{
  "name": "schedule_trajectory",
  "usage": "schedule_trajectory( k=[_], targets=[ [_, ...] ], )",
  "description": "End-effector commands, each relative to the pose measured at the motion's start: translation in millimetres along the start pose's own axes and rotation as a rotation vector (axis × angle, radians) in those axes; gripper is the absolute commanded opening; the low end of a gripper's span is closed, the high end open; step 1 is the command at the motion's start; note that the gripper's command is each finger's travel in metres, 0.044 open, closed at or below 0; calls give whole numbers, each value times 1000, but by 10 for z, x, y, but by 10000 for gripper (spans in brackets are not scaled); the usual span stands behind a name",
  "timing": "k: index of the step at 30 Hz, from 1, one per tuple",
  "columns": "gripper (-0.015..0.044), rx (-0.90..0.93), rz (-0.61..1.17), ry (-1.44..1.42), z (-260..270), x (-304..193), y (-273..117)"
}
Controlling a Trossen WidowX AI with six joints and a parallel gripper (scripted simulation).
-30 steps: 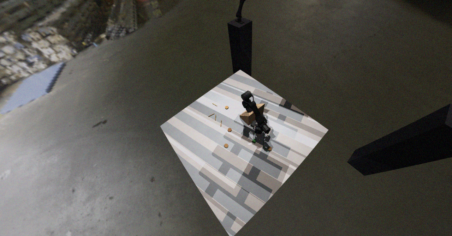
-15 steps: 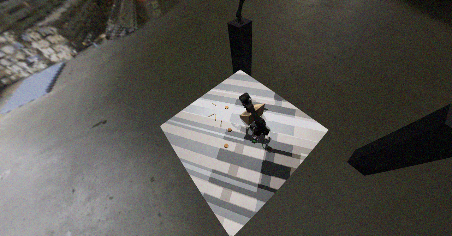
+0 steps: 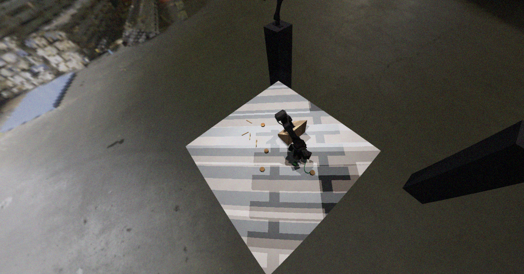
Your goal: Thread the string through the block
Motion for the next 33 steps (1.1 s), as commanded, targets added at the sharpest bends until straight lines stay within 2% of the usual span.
schedule_trajectory(
  k=[1, 33],
  targets=[
    [0, 0, -4, -5, 10, 58, -8],
    [0, -1, -5, -3, 53, 371, -26]
  ],
)
Point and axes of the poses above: the point midway between the two fingers, 35 mm back from their tips, its own y axis out along the fingers, its own z axis across the jaws, x = y × z, the point moved 9 cm from there along -y, back along the fingers, and after that the axes turned 7 degrees about y, right-handed, at the moved point
